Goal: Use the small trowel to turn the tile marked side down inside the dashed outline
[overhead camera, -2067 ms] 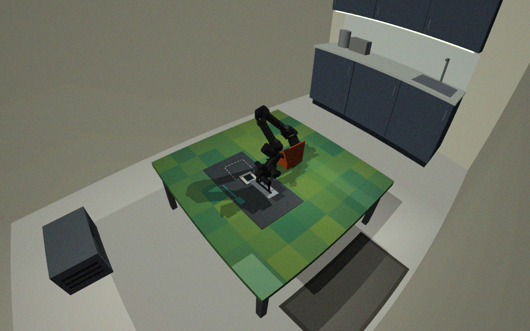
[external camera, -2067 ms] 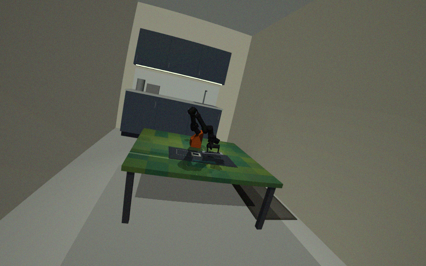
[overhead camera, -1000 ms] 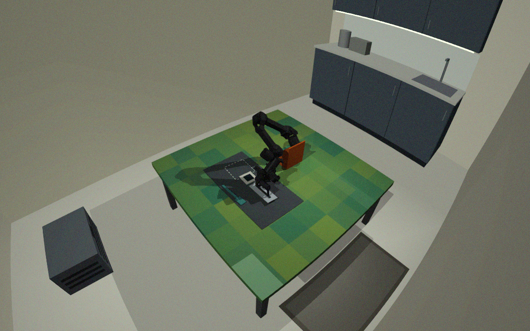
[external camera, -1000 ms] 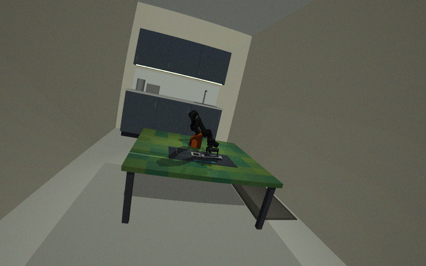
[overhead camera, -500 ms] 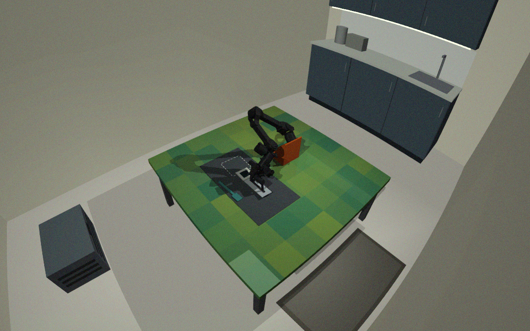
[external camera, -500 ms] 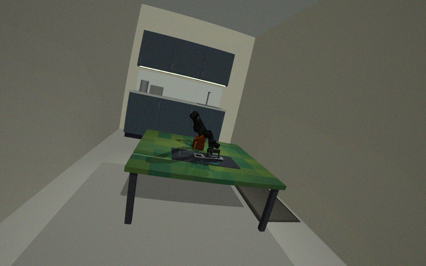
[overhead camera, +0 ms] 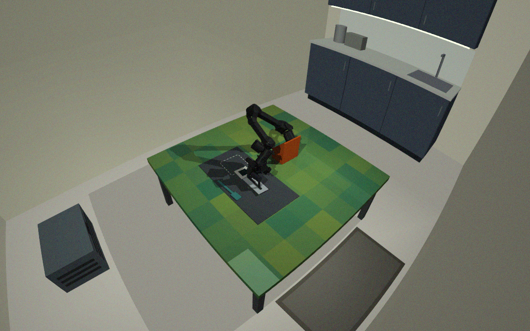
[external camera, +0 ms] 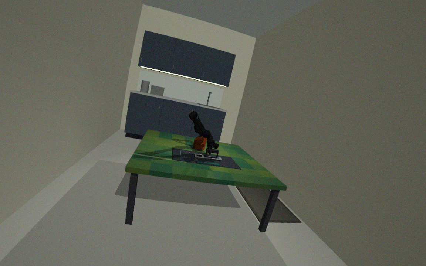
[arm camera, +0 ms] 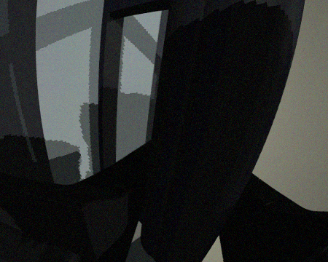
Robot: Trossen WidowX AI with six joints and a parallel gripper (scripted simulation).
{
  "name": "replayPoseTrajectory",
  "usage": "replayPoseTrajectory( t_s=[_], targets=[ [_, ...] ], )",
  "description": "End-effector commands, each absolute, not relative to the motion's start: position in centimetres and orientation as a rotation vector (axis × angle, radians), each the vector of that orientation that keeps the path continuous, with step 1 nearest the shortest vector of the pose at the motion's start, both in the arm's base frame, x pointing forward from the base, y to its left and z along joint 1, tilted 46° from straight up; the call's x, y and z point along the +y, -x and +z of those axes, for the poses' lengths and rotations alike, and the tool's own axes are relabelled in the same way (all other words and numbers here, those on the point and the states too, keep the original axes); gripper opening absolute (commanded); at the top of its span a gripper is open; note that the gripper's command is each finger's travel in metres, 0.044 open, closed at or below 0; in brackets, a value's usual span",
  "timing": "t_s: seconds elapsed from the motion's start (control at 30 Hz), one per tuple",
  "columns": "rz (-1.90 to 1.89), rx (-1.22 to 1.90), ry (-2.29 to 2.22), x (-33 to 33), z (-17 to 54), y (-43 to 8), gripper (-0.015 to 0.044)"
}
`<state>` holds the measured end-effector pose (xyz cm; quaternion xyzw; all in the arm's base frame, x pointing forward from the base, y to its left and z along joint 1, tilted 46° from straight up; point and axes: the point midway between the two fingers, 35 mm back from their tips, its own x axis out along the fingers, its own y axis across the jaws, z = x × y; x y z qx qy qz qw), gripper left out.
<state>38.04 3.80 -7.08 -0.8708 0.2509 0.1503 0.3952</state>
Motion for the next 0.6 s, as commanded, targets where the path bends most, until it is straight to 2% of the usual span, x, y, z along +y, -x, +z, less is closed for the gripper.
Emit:
replayPoseTrajectory(
  t_s=[0.0, 0.57],
  targets=[
    [0.356, 0.645, 2.242, 4.1, -6.7, -38.0, 0.0000],
    [0.332, 0.662, 2.295, 5.4, -3.7, -37.8, 0.0000]
  ],
)
